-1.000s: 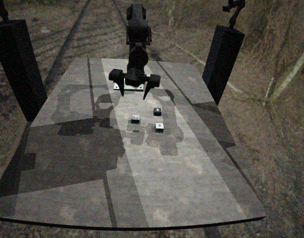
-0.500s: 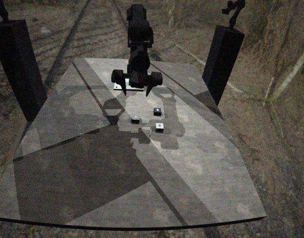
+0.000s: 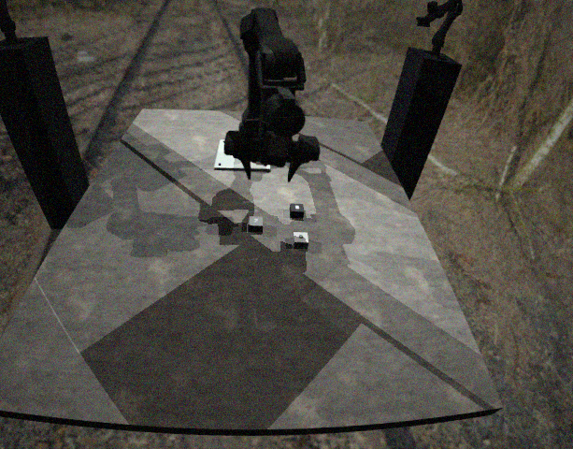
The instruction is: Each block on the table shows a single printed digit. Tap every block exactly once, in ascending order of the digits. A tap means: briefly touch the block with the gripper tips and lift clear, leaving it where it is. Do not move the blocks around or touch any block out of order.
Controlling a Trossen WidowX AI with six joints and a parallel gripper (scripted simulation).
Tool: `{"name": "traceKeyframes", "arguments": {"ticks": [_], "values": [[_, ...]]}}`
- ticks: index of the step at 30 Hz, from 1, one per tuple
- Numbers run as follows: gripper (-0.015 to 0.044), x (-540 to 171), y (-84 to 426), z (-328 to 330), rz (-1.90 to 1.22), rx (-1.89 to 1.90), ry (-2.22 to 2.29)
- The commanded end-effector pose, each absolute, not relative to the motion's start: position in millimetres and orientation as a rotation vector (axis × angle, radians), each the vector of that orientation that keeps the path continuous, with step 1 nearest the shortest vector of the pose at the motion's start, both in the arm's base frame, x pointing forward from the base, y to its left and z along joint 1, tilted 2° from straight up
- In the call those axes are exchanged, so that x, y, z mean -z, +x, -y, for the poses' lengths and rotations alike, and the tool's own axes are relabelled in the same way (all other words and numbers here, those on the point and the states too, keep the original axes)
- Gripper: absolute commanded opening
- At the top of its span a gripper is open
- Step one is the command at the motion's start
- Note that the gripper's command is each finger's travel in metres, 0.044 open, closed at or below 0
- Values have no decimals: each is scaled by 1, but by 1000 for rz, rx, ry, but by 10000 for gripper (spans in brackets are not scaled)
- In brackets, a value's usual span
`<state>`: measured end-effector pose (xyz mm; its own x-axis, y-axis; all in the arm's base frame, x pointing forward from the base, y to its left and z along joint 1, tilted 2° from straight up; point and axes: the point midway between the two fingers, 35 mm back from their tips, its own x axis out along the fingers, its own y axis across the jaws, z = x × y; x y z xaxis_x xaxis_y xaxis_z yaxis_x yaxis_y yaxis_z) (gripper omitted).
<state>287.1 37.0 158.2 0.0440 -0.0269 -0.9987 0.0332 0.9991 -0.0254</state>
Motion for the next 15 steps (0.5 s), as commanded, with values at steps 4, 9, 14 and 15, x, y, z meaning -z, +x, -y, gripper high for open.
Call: {"name": "traceKeyframes", "arguments": {"ticks": [4,9,14,15], "values": [[400,-155,253,-112,-1530,27,-3],[400,-155,251,-114,-1530,27,-3],[400,-155,251,-114,-1530,27,-3],[400,-155,251,-114,-1530,27,-3]]}}
